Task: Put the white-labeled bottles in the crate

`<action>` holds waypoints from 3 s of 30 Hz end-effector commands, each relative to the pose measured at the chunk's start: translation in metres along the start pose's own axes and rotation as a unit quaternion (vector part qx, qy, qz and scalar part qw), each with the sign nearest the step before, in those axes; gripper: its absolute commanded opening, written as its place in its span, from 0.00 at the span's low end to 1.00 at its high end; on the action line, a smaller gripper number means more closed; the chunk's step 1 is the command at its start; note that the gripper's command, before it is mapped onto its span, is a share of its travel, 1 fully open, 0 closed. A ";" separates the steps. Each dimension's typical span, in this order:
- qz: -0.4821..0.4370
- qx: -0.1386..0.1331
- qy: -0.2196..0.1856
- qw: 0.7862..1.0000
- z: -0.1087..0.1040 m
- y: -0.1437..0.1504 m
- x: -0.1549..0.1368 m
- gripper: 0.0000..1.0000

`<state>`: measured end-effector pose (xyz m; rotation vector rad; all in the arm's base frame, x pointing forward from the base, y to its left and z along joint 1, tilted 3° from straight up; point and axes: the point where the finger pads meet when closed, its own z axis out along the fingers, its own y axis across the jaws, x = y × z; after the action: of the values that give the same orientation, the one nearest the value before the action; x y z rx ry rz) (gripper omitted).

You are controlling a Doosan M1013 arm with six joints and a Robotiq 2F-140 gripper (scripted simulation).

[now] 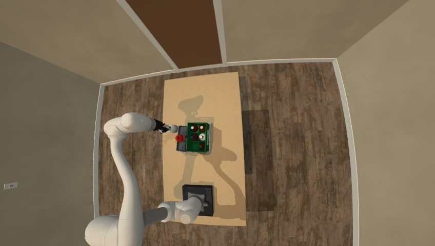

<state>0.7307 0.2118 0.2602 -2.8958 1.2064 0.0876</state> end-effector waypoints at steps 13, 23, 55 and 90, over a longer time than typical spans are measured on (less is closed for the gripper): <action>0.000 0.000 0.000 1.000 -0.002 0.000 0.000 0.00; 0.000 0.000 0.000 1.000 -0.002 0.000 0.000 0.00; 0.000 0.000 0.000 1.000 -0.002 0.001 0.000 0.00; 0.000 0.000 0.000 1.000 -0.002 0.024 0.002 0.00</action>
<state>0.7158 0.1948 0.2622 -2.8959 1.2065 0.0877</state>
